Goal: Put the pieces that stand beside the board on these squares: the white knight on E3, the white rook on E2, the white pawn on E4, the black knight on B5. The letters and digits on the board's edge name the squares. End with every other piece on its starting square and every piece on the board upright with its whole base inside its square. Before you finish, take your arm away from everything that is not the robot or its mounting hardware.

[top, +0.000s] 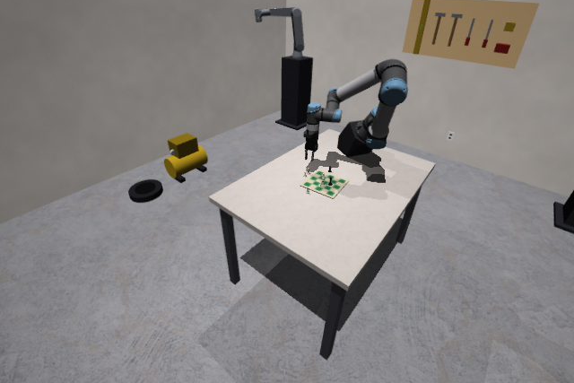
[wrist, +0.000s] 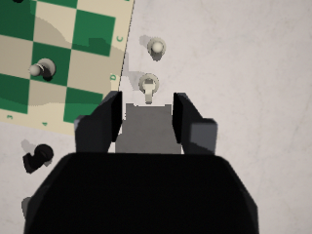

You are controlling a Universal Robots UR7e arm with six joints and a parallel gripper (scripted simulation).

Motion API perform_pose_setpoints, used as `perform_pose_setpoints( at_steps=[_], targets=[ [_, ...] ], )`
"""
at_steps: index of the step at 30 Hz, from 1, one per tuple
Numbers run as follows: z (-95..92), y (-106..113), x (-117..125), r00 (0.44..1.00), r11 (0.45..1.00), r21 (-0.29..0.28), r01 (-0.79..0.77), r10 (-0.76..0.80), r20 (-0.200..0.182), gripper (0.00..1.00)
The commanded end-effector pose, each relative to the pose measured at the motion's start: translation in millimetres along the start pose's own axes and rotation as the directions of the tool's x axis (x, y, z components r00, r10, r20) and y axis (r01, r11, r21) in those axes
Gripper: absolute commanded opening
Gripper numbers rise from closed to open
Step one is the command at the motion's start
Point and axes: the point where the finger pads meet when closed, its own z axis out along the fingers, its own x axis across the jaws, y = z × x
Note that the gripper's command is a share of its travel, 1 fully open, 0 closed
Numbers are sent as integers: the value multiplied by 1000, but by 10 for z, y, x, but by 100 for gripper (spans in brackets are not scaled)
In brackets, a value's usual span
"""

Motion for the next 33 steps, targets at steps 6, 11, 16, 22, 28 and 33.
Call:
perform_pose_setpoints(
  at_steps=[6, 11, 16, 22, 28, 33],
  targets=[
    [61, -2, 4, 1000, 1000, 0, 0, 0, -1, 73],
    [128, -3, 3, 1000, 1000, 0, 0, 0, -1, 73],
    [191, -4, 3, 1000, 1000, 0, 0, 0, -1, 73],
    [273, -5, 3, 1000, 1000, 0, 0, 0, -1, 73],
    [365, -6, 3, 1000, 1000, 0, 0, 0, -1, 73],
    [416, -7, 3, 1000, 1000, 0, 0, 0, -1, 73]
  ],
)
